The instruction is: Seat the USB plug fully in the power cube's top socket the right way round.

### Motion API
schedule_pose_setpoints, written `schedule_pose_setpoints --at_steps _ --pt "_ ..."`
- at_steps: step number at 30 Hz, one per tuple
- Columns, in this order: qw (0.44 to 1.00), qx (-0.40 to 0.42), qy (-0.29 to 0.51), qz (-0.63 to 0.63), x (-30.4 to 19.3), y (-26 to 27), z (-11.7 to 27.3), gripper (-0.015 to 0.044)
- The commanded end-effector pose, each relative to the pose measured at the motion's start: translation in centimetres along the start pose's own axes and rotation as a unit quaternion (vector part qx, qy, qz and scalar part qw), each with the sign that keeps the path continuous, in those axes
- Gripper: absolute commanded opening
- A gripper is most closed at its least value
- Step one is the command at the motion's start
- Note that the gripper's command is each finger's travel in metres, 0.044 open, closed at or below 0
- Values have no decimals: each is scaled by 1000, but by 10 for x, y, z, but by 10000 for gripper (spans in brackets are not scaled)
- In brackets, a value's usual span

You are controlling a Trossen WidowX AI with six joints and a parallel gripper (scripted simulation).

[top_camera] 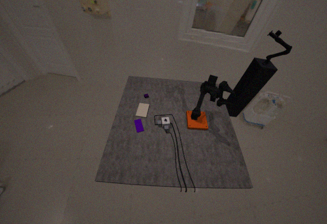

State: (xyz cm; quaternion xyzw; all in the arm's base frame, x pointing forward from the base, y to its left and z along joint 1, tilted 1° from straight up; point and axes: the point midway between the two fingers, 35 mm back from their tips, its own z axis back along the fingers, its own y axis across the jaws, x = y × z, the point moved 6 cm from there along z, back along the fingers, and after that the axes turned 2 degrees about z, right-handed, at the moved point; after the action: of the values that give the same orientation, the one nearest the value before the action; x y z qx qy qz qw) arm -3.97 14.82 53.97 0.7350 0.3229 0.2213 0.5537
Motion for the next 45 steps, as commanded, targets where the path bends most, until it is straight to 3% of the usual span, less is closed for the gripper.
schedule_pose_setpoints --at_steps 1,7,13,24,34,45 --pt "991 -27 -126 -43 61 -18 0 440" --pt "944 -75 -301 -109 144 -52 26 440" --pt "862 -126 -456 -180 211 -90 78 440" --pt "619 -248 -671 -325 268 -167 220 440" --pt "328 -381 -712 -491 226 -234 346 440" --pt "323 -383 -711 -494 225 -234 354 440"
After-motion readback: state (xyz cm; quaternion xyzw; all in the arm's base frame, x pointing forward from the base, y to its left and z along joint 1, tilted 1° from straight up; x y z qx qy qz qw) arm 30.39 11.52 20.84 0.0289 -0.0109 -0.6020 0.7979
